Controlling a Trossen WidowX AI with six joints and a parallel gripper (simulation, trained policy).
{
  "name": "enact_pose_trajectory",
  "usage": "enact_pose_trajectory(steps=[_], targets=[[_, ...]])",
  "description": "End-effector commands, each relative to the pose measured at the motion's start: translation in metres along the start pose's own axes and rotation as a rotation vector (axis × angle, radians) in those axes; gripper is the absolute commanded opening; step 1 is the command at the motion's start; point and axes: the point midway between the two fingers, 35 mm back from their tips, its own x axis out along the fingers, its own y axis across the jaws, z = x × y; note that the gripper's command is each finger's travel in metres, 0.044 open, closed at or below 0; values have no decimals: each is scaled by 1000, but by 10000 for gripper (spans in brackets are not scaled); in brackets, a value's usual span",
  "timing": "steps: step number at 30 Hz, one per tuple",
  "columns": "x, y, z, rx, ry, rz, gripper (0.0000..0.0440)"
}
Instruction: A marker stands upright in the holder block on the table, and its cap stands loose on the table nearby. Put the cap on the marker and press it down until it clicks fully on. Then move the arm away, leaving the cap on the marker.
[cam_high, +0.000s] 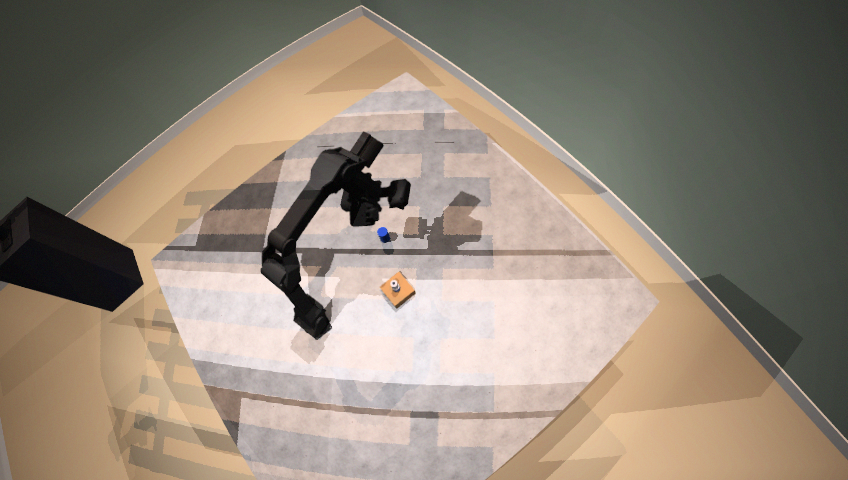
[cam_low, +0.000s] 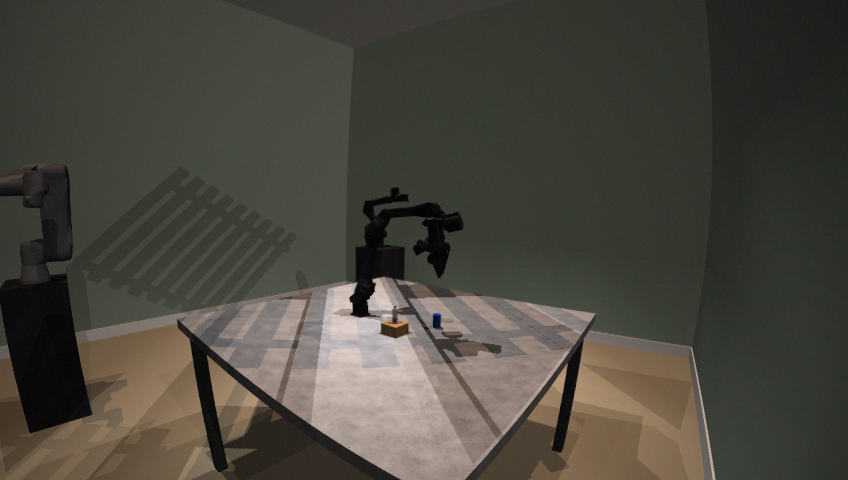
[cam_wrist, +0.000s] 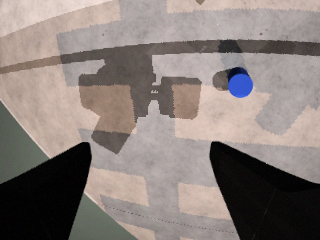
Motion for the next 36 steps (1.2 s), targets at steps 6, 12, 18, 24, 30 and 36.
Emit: enact_pose_trajectory(steps=[6,12,18,24,30,36], targets=[[17,-15,-8,24,-30,-78,327],[29,-25,-12,37,-53,-131,327],[40,-36,-15,50,-79,-183,327],[50,-46,-16,60,-109,-234,327],[61,-55,-15,68,-140,-285,326],[72,-65,-14,73,-173,-335,325]])
